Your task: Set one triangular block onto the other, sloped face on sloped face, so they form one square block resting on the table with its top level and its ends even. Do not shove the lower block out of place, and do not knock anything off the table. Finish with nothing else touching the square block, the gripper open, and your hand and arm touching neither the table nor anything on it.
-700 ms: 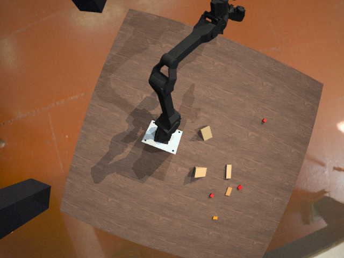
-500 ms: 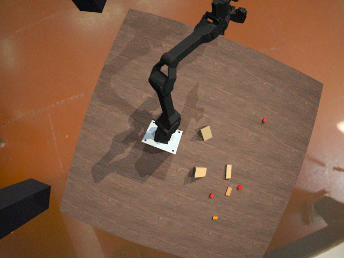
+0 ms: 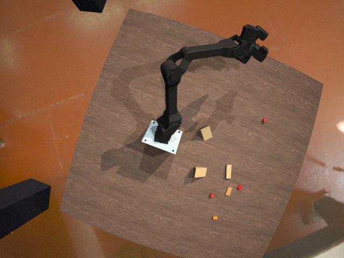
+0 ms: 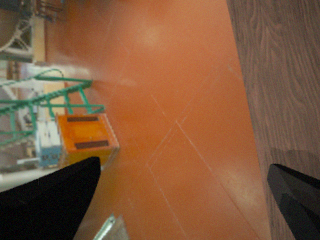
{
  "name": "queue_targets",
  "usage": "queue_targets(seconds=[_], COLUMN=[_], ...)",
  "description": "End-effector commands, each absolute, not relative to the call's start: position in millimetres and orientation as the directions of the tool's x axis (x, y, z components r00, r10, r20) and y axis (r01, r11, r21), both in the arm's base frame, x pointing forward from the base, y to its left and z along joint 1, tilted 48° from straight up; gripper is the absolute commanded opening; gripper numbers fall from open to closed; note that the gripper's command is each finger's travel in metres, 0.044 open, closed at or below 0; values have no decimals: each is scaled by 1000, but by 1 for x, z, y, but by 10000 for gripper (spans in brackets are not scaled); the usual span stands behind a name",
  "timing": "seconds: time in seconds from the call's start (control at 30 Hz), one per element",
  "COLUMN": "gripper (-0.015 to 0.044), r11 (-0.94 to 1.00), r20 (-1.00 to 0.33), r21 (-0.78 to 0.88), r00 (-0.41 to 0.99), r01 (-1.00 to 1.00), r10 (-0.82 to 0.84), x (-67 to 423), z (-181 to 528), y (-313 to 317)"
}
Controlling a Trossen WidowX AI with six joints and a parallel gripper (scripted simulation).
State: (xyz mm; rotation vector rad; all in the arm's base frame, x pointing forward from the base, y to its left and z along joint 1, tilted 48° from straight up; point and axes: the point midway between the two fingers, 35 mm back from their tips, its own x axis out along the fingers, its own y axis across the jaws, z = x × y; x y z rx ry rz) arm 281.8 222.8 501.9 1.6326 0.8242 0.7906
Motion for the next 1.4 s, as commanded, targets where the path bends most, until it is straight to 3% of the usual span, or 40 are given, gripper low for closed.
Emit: queue_targets(seconds=[0.0, 0.33, 0.67, 1.03, 1.37], gripper=[440, 440, 440, 440, 440], r11=[-122, -135, -320, -631, -813], r20=[-41, -322, -554, -705, -679], r21=[967, 844, 583, 146, -381], r00=[605, 692, 653, 527, 463], r01=[226, 519, 747, 762, 440], r10=[795, 647, 516, 474, 570], x=[330, 419, 440, 377, 252], z=[451, 317, 177, 32, -73], y=[206, 127, 18, -91, -129])
